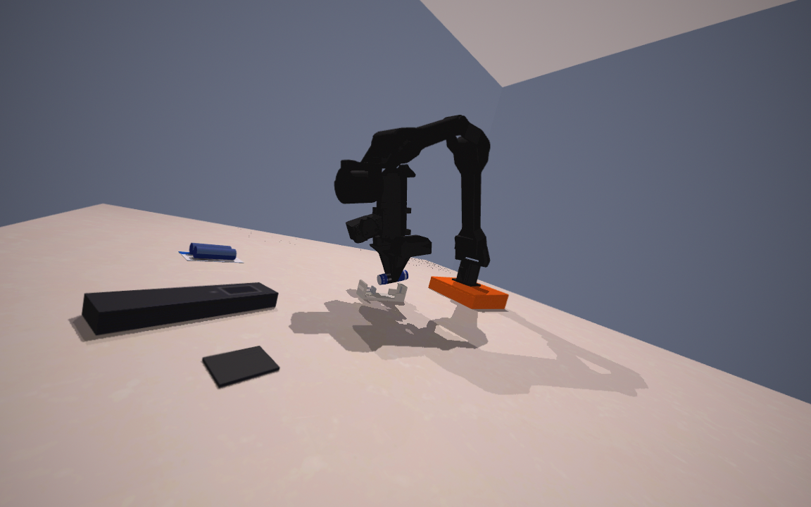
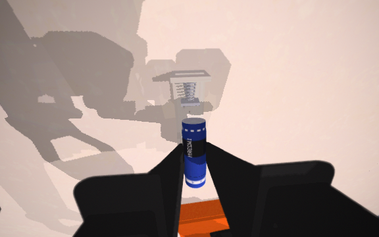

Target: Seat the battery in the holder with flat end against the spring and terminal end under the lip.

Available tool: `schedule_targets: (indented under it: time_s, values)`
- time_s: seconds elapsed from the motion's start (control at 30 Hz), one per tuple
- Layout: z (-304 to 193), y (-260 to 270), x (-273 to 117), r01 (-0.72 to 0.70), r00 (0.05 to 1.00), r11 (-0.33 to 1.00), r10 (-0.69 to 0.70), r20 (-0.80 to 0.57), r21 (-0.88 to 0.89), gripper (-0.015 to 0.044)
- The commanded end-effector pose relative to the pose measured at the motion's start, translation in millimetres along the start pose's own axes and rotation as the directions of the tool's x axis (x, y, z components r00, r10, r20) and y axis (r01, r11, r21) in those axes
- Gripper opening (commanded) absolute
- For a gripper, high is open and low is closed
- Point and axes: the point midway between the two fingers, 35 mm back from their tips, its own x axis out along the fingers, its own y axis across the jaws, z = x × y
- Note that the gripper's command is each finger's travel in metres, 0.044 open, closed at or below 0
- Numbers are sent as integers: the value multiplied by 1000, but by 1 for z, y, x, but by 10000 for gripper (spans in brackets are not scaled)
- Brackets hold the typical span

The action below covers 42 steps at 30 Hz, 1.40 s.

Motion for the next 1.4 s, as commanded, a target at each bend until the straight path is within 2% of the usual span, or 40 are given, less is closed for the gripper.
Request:
schedule_targets:
  time_s: [0.0, 1.0, 1.37]
  values:
    - [3, 1, 0, -5, 1000, 1000, 5, -22, -5, 66]
    - [14, 1, 11, 2, 976, 1000, -4, -219, -6, 66]
    - [19, 2, 12, 8, 975, 1000, -10, -223, -8, 66]
